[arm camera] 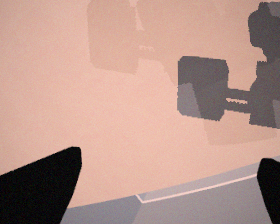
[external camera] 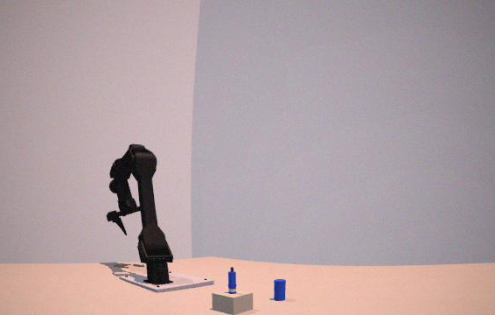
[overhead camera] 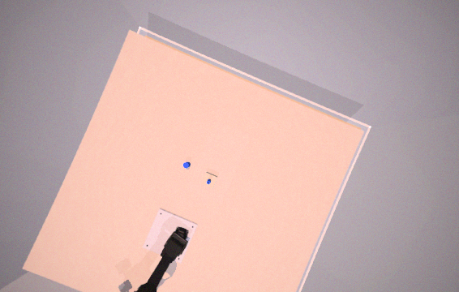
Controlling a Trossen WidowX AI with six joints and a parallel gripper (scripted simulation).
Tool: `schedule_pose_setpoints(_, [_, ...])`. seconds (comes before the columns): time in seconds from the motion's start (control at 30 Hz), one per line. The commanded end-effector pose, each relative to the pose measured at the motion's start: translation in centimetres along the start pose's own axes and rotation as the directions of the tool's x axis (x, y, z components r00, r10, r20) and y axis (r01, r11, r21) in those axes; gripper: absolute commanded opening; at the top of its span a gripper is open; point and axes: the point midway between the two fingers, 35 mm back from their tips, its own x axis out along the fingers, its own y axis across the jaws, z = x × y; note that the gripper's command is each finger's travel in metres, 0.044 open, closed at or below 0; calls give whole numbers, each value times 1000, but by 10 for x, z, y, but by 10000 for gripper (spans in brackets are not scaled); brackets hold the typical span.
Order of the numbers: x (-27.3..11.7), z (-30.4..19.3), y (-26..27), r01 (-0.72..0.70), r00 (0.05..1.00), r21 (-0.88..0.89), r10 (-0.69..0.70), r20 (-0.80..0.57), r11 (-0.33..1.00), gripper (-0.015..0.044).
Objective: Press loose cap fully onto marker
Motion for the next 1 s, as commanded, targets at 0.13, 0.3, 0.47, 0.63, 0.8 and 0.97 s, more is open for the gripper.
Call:
schedule_pose_setpoints(0.13, [14, -5, 48, -32, 999, 278, 23, 35, 960, 269])
schedule_pose_setpoints(0.3, [38, -3, 126, -95, 993, 637, 29, 114, 765, 241])
schedule_pose_setpoints(0.47, [58, 14, 205, -153, 986, 892, 12, 164, 424, 241])
schedule_pose_setpoints(0.63, [72, 51, 280, -220, 975, 976, -13, 220, 9, 241])
schedule_pose_setpoints(0.8, [77, 100, 339, -249, 966, 914, -15, 258, -319, 241])
schedule_pose_setpoints(0.97, [80, 155, 385, -259, 955, 725, -57, 291, -639, 241])
